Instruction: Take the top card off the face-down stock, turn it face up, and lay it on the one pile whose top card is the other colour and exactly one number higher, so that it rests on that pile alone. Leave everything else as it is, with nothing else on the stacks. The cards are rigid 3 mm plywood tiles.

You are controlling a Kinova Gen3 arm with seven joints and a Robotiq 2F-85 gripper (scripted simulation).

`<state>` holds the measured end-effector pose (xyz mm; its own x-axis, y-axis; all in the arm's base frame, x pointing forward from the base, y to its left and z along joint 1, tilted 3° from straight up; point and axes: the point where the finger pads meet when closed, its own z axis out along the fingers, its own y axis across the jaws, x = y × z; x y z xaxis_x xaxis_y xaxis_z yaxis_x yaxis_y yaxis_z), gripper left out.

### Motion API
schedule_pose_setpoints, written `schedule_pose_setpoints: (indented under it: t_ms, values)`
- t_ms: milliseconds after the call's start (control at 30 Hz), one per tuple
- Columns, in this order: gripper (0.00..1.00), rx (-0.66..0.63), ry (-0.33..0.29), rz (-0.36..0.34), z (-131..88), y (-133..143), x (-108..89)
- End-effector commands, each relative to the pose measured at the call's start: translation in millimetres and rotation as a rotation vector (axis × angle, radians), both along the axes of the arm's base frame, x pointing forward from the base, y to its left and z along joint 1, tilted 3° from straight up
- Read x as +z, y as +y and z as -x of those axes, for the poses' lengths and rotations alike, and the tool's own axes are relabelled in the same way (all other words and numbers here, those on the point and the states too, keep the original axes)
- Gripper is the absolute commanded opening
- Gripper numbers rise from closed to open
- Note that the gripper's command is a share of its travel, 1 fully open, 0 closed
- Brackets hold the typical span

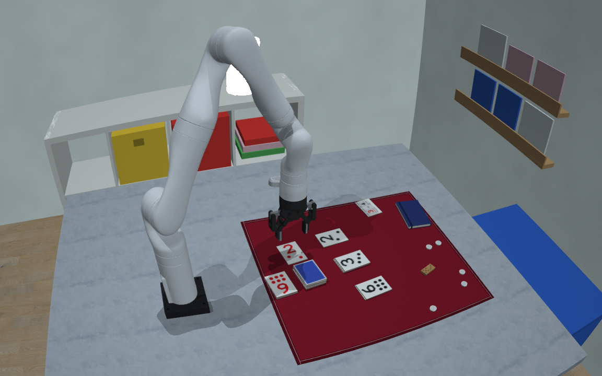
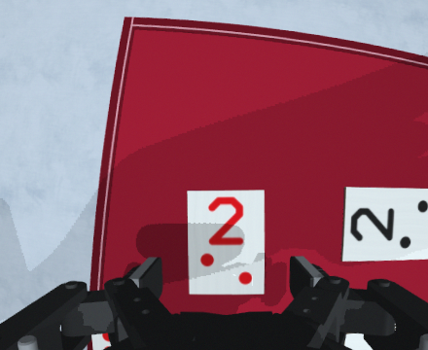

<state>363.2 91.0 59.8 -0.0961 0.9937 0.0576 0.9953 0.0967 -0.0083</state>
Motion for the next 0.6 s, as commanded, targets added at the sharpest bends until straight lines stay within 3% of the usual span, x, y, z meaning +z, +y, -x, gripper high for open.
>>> schedule_pose_setpoints:
  t_ms: [0,567]
  values:
    - [0.85,-0.002,-0.002,0.000,-0.5,0.3,0.6]
    - [0.85,-0.003,-0.002,0.000,-0.4,0.7,-4.7]
